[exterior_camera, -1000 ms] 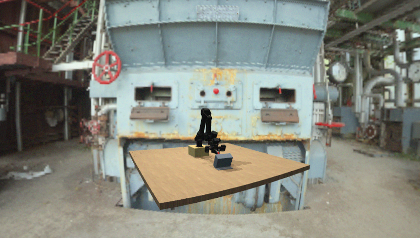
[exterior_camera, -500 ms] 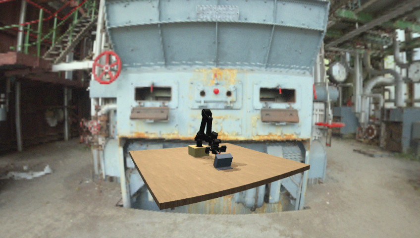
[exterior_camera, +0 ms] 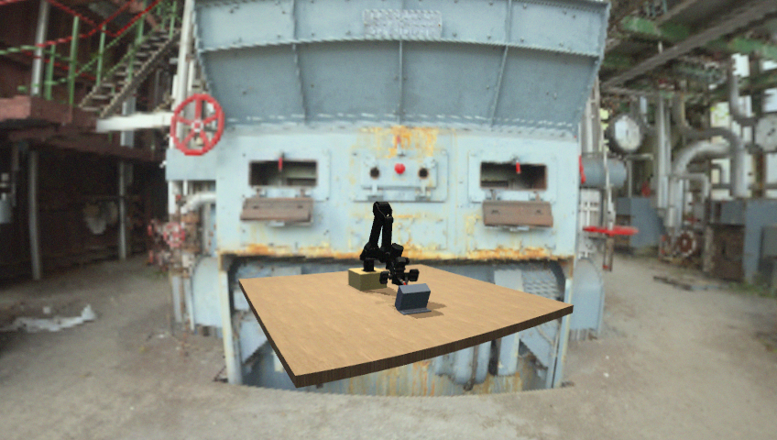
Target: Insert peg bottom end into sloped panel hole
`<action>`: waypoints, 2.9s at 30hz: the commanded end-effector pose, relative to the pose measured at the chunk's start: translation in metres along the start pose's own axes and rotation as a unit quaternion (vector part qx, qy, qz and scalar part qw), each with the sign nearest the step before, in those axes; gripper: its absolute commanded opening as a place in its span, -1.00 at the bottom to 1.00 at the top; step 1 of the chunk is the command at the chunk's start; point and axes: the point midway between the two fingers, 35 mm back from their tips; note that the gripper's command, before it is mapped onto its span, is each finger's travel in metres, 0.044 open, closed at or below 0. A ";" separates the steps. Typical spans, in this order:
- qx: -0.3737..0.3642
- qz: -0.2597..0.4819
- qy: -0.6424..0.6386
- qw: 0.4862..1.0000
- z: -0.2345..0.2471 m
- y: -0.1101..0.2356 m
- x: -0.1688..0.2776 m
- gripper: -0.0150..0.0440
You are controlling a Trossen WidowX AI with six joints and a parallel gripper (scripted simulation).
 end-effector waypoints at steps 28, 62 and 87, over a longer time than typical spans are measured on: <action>0.000 -0.001 0.000 1.000 0.002 -0.017 -0.002 -0.49; 0.002 -0.001 -0.003 1.000 0.001 -0.033 -0.003 -0.49; 0.002 -0.001 -0.002 1.000 0.002 -0.025 -0.004 1.00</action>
Point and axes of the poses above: the point midway between the two fingers, 35 mm back from their tips, its own y axis back along the fingers, its own z axis across the jaws, x = y × z, and after that the axes turned 1 degree about -y, right-handed
